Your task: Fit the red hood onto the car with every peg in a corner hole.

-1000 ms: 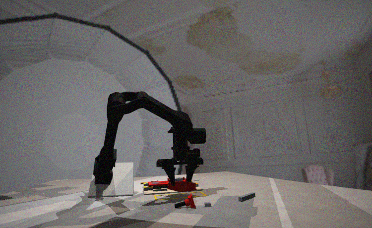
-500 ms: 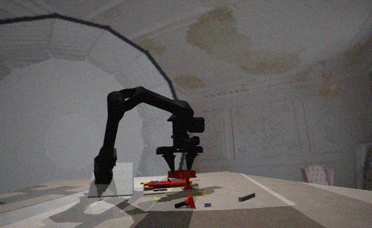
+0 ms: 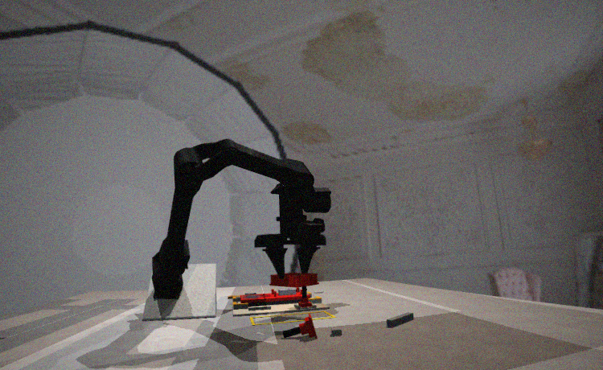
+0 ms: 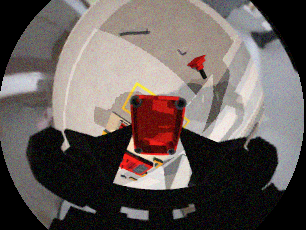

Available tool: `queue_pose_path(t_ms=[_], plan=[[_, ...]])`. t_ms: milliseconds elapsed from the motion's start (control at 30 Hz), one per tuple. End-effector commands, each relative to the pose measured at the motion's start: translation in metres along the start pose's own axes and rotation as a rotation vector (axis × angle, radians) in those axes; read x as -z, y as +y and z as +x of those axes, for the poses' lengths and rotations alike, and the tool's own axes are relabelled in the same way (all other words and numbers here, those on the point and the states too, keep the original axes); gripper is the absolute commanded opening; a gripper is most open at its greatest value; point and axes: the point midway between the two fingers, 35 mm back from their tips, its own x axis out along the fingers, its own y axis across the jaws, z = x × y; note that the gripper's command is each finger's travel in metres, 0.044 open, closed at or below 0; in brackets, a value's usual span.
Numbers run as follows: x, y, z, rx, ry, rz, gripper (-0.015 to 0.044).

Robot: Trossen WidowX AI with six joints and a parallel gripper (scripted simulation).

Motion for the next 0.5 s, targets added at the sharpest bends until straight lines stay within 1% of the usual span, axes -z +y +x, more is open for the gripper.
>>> queue_pose_path(t_ms=[0, 467], plan=[[0.0004, -0.0005, -0.0005, -0.002, -0.001, -0.110, 0.0000], [0.0020, -0.0019, -0.0013, -0.002, 0.000, -0.454, 0.0000]])
